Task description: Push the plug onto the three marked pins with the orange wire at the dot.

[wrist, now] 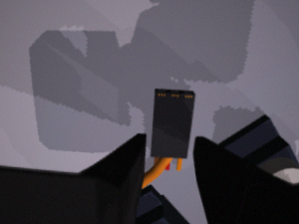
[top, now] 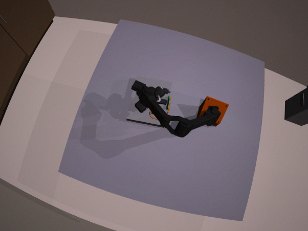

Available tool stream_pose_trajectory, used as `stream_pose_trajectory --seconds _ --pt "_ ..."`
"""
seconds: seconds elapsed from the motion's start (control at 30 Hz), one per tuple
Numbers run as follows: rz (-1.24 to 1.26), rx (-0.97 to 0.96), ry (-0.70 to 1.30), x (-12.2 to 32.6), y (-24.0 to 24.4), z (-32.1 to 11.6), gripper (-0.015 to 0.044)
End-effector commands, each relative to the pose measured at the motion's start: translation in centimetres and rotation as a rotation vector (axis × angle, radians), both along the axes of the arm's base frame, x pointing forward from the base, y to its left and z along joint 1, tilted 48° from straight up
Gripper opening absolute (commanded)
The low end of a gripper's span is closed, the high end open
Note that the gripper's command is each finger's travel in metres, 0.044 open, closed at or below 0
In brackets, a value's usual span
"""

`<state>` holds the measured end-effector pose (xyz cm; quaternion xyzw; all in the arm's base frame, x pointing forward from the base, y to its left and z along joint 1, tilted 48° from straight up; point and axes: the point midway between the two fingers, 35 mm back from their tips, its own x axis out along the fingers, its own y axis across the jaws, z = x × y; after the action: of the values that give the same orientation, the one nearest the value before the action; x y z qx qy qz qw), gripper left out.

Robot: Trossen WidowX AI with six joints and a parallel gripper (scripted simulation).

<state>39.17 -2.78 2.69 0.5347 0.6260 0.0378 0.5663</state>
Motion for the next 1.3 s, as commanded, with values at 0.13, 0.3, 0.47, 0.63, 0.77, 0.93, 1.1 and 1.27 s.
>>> stream_pose_trajectory --seconds 0.13,0.3,0.47,0.63,0.77,0.93,1.1,1.27 --pt "-0.002 0.005 0.005 0.1 0.8 -0.7 0.0089" --pt "-0.002 0.005 0.005 0.1 0.8 -0.7 0.0016" --pt "-0.002 0.004 0.006 0.0 0.2 -0.2 0.0" --pt "-0.002 0.002 0.006 -0.5 -1.8 1.6 0.0" --pt "-0.002 0.003 0.006 -1.1 -3.4 3.1 0.0" --pt "0.0 0.002 0.004 -1.2 -3.5 3.2 0.0" --pt "0.033 -0.016 -0.032 -2.6 -4.2 2.4 0.0" --pt "0.087 -0.042 -0.088 -4.8 -5.2 1.2 0.0"
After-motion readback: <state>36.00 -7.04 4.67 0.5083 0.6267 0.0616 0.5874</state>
